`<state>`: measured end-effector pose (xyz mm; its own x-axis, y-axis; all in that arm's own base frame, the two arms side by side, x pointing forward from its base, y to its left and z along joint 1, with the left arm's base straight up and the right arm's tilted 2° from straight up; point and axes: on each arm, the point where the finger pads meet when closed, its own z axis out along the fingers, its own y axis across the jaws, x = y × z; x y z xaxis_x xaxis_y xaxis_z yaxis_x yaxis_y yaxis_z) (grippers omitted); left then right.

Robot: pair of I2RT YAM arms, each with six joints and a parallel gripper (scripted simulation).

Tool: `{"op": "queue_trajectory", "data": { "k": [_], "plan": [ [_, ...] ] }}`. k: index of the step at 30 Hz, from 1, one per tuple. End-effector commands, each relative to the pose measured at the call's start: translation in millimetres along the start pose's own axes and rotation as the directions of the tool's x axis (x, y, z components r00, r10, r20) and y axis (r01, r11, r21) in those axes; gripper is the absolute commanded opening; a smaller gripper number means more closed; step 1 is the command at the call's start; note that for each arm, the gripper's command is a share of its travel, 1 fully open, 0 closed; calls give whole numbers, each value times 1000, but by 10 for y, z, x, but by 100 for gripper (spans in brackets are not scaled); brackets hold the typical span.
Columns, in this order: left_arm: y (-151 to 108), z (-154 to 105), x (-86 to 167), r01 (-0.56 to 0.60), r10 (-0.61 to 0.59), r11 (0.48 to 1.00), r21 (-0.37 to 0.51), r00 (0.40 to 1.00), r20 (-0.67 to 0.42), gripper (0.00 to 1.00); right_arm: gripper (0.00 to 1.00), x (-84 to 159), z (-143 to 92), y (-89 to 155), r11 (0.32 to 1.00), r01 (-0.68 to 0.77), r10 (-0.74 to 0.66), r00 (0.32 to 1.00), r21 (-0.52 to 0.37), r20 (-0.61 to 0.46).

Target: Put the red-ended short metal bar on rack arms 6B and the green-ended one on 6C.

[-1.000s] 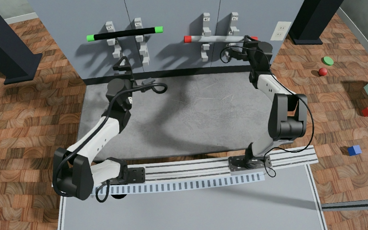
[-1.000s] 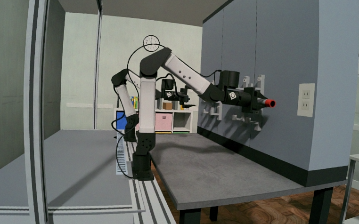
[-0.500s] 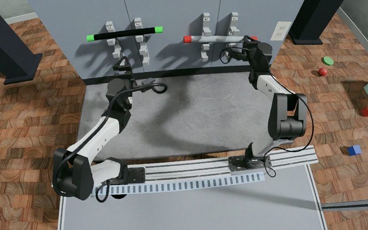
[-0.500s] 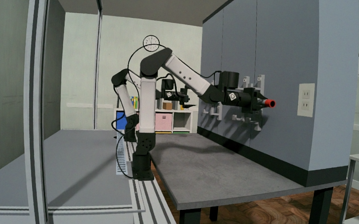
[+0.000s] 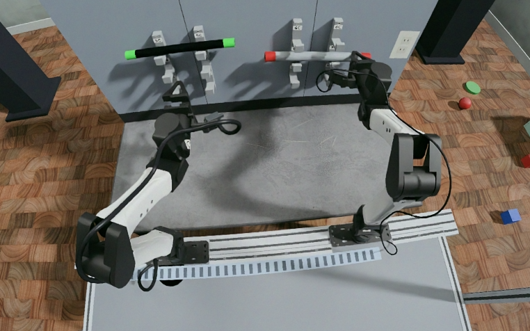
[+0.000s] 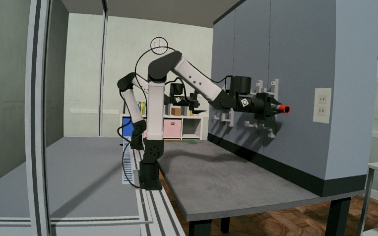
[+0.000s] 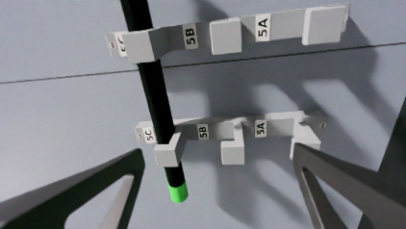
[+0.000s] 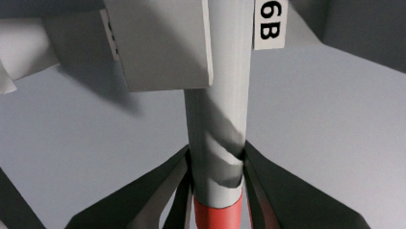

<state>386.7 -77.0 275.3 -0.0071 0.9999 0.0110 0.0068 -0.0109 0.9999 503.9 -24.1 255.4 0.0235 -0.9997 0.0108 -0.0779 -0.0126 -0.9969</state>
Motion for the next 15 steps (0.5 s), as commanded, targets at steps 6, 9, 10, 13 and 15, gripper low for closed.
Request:
{"op": "queue_trajectory", "data": {
  "k": [6,9,10,13,15],
  "plan": [
    [26,-43,12,12,-12,1000,-7,1000,6,100,0,10,4,-47,999,-25,25,1000,40,-7],
    [26,-43,12,12,-12,1000,-7,1000,6,100,0,9,5,-35,999,-25,25,1000,40,-7],
    [26,-43,12,12,-12,1000,-7,1000,6,100,0,9,5,-31,999,-25,25,1000,40,-7],
    [26,-43,12,12,-12,1000,-7,1000,6,100,0,9,6,-19,999,-25,25,1000,40,-7],
    [26,-43,12,12,-12,1000,-7,1000,6,100,0,9,6,-11,999,-25,25,1000,40,-7]
  ]
}}
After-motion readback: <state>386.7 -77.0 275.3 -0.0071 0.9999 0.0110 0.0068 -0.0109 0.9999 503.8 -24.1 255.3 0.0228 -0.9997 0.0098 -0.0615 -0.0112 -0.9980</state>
